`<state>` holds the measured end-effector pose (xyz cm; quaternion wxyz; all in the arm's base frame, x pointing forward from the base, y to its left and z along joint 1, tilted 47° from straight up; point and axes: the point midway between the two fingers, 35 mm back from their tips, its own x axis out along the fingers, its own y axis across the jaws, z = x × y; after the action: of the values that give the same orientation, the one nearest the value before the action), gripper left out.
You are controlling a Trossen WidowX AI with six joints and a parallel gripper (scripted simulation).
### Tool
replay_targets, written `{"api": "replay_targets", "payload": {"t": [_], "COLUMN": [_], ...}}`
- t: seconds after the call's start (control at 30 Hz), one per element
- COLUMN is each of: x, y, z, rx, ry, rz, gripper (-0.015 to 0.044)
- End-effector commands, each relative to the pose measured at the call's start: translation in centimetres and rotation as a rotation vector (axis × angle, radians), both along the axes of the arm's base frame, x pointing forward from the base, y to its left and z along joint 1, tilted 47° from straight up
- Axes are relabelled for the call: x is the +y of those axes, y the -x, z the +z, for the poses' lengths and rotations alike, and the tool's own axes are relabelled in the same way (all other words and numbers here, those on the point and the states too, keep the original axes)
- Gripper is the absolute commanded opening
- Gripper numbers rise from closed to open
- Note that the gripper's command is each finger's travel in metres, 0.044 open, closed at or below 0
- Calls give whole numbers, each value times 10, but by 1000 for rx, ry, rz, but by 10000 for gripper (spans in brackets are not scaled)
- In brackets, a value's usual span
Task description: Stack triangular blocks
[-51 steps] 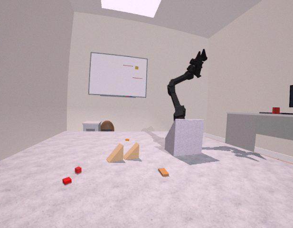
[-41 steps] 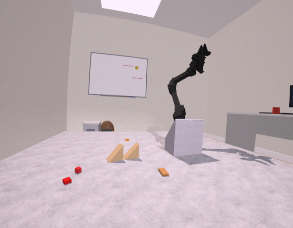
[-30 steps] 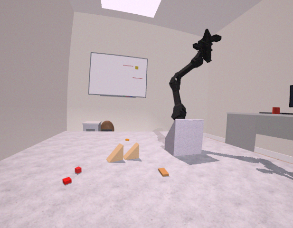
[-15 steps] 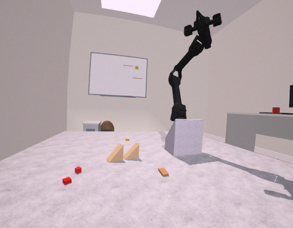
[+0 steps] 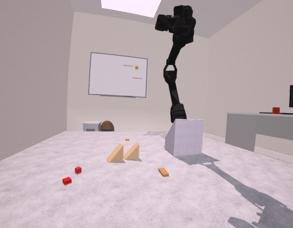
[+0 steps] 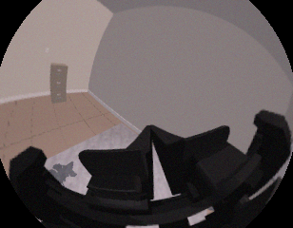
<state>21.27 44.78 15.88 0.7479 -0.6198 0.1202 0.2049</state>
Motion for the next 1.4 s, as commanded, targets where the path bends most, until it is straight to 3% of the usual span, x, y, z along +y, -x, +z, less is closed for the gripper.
{"api": "replay_targets", "payload": {"t": [0.0,0.2,0.43,0.63,0.87,1.37], "x": [-37,-110,-214,-310,-412,-428], "y": [-48,-108,-151,-159,-134,-131], "z": [-40,-95,-152,-194,-231,-242], "rx": [53,196,452,745,1137,1173], "ry": [219,519,833,1037,1157,1161], "rz": [-51,-120,-164,-154,-74,-62], "gripper": [0,0,0,0,0,0]}}
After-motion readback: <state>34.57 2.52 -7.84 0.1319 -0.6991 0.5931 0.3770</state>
